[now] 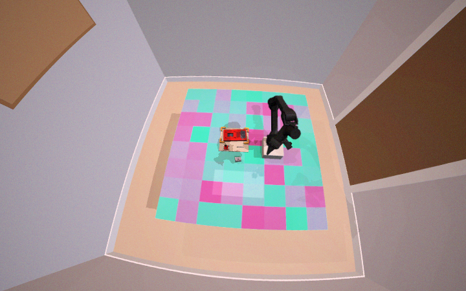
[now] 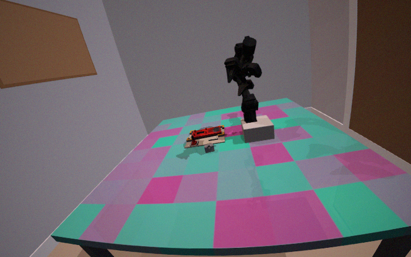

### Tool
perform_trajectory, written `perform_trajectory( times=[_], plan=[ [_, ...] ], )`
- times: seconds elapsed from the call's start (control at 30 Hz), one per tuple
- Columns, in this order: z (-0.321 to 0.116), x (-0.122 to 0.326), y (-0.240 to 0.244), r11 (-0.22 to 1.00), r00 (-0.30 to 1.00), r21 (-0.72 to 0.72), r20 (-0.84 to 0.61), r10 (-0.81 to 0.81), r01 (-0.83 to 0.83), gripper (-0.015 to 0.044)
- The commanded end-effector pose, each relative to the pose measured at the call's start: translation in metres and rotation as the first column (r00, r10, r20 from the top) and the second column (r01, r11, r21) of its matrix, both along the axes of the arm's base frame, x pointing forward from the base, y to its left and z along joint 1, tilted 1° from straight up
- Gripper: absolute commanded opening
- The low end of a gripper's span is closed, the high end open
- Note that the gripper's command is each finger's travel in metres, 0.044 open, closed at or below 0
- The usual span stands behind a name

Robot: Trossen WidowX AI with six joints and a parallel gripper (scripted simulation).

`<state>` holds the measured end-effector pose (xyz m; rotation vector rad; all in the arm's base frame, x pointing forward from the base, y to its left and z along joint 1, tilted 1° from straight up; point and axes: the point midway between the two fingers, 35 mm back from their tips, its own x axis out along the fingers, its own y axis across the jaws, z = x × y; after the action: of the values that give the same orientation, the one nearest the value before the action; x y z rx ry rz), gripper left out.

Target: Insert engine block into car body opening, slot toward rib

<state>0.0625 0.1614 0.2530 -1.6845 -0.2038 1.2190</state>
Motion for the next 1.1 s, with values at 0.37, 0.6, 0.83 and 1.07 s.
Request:
perform_trajectory(
  times=[0.37,0.6,0.83,1.07],
  plan=[
    [-0.015,0.015,0.016,0.939,0.910,0.043,-0.265,-0.318,0.341,0.0440],
    [-0.023,0.024,0.021,0.866,0.809,0.037,-0.378,-0.450,0.499,0.0440],
    [-0.032,0.034,0.026,0.764,0.675,0.015,-0.480,-0.560,0.645,0.0440],
    [-0.042,0.044,0.030,0.636,0.513,-0.022,-0.569,-0.643,0.772,0.0440]
  ],
)
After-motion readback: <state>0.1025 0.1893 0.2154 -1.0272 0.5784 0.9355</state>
